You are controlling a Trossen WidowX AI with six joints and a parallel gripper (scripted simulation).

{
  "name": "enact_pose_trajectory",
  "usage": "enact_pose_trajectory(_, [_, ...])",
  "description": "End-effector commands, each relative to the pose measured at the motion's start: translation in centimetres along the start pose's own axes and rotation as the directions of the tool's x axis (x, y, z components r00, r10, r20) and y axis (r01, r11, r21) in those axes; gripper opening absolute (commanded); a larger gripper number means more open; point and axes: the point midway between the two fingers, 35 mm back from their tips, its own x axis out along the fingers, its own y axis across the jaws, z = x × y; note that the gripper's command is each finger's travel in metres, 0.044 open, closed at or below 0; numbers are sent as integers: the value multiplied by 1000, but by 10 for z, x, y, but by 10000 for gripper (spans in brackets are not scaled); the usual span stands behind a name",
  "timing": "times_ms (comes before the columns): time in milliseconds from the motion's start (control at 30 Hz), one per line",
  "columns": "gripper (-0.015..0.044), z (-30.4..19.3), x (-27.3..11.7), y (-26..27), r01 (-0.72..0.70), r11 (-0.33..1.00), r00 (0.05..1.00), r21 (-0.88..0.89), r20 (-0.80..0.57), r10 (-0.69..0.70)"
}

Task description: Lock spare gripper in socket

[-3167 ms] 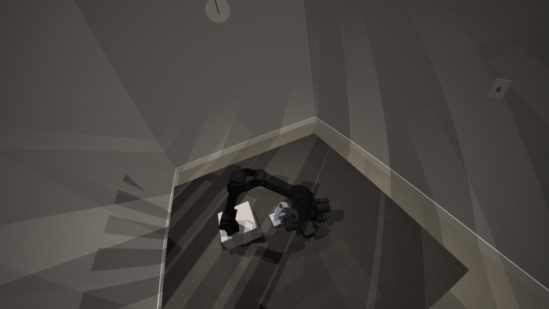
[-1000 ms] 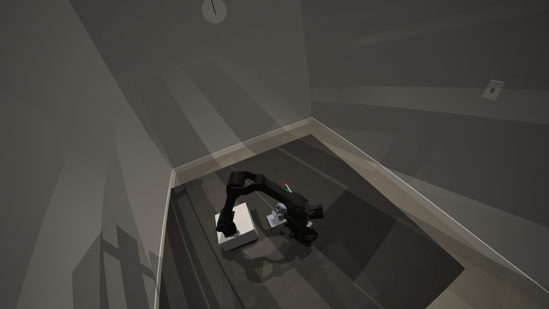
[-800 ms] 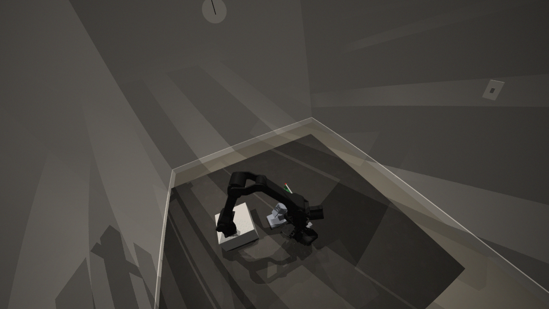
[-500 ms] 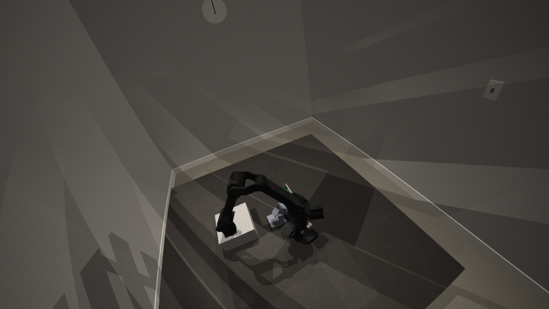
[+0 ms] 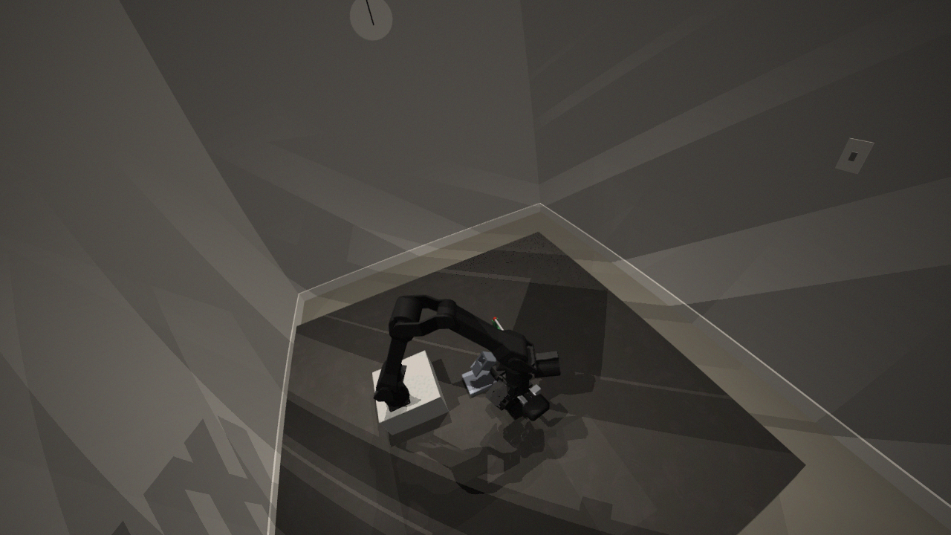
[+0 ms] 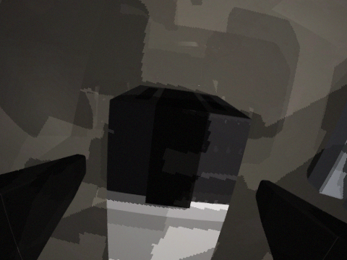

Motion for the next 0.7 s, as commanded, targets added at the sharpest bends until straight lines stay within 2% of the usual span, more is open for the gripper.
enact_pose_trajectory(0, [440,0,-11,0,-1,1000,1000,0,-1,1])
enact_pose_trajectory(433, [440,5,-40,-4,13,1000,1000,1,19,-13])
enact_pose_trajectory(667, [440,5,-32,-4,15,1000,1000,1,22,-15])
